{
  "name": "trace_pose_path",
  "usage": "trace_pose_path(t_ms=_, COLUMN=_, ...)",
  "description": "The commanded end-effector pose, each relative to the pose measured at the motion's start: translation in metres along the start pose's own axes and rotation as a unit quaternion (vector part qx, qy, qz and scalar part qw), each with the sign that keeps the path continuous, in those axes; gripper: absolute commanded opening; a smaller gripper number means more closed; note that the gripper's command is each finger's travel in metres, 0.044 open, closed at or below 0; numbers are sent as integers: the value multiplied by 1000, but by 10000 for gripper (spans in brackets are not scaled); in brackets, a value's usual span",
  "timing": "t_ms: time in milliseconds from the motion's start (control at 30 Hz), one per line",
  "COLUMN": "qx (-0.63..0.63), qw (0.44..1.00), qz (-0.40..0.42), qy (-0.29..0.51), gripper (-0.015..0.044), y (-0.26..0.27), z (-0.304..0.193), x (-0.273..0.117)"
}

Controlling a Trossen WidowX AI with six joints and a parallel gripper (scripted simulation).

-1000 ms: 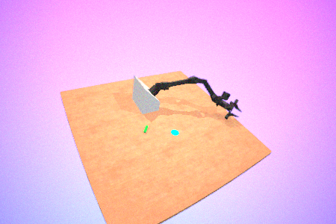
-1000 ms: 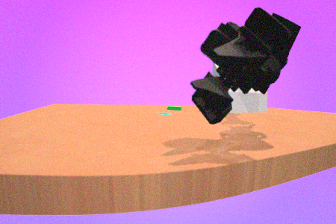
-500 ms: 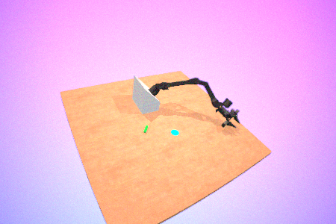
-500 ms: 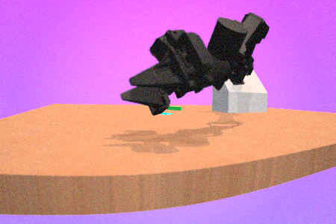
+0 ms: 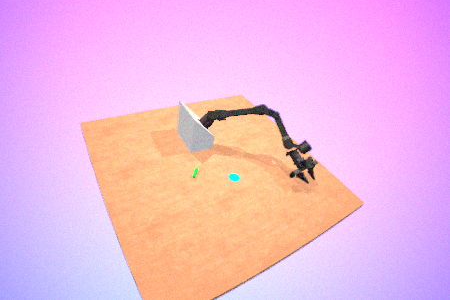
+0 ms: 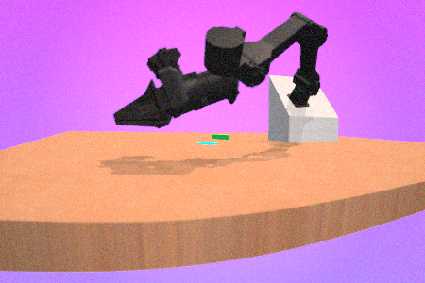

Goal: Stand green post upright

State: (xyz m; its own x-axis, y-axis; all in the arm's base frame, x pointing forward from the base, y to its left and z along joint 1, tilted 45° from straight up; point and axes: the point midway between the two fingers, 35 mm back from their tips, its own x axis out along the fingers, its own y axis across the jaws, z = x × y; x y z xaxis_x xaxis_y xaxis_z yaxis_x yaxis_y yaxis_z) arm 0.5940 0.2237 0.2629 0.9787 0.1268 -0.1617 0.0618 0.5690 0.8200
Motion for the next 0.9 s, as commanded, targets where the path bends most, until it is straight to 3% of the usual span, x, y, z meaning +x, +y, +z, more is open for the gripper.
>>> trace_pose_path(t_ms=0, qx=-27, qw=999, qz=-33, qy=17, gripper=233, y=-33, z=1, x=8)
trace_pose_path(t_ms=433, qx=-91, qw=984, qz=-136, qy=63, gripper=233, y=-138, z=29, x=20)
trace_pose_path(t_ms=867, qx=-127, qw=957, qz=-229, qy=126, gripper=233, y=-240, z=55, x=8)
